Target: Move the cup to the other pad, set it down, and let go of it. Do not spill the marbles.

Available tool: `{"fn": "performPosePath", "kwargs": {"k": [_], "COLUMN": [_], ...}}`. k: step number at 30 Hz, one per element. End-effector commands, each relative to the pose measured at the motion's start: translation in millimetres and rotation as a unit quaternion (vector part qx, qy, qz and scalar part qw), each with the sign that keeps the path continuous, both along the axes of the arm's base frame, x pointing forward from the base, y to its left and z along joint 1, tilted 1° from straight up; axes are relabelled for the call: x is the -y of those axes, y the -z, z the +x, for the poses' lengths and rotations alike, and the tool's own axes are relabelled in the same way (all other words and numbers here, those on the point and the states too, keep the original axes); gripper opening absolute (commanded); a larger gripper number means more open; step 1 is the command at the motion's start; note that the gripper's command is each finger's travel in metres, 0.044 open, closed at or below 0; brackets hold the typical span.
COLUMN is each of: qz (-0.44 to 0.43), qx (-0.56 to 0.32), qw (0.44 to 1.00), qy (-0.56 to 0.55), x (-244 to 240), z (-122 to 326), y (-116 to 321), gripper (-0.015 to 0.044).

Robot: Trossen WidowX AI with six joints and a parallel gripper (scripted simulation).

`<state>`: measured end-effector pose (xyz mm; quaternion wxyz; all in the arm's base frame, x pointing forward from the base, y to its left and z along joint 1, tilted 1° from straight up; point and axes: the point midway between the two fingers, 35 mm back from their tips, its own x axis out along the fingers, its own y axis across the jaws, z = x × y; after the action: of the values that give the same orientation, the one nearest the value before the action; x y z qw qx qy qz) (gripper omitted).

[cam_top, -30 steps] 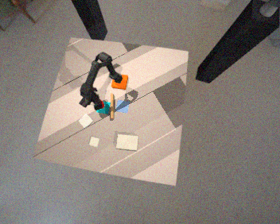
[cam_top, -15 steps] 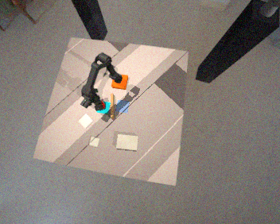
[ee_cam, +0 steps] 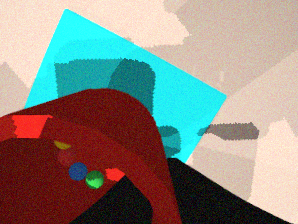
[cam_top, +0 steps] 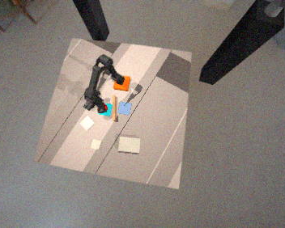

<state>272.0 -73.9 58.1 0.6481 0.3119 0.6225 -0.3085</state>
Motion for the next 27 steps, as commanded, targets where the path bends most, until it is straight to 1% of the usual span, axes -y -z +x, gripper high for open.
{"fn": "performPosePath", "kwargs": {"k": [1, 24, 27], "qz": [0.0, 0.001, 0.001], "qx": [-0.007, -0.003, -0.003], "qw": [1.0, 1.0, 1.0], "qy": [-0.002, 0.0, 0.0], "x": [0.3, -0.1, -0.1], "z": [-1.8, -1.6, -1.6], "y": [10.4, 10.9, 10.9], "gripper": [0.0, 0.0, 0.0079]}}
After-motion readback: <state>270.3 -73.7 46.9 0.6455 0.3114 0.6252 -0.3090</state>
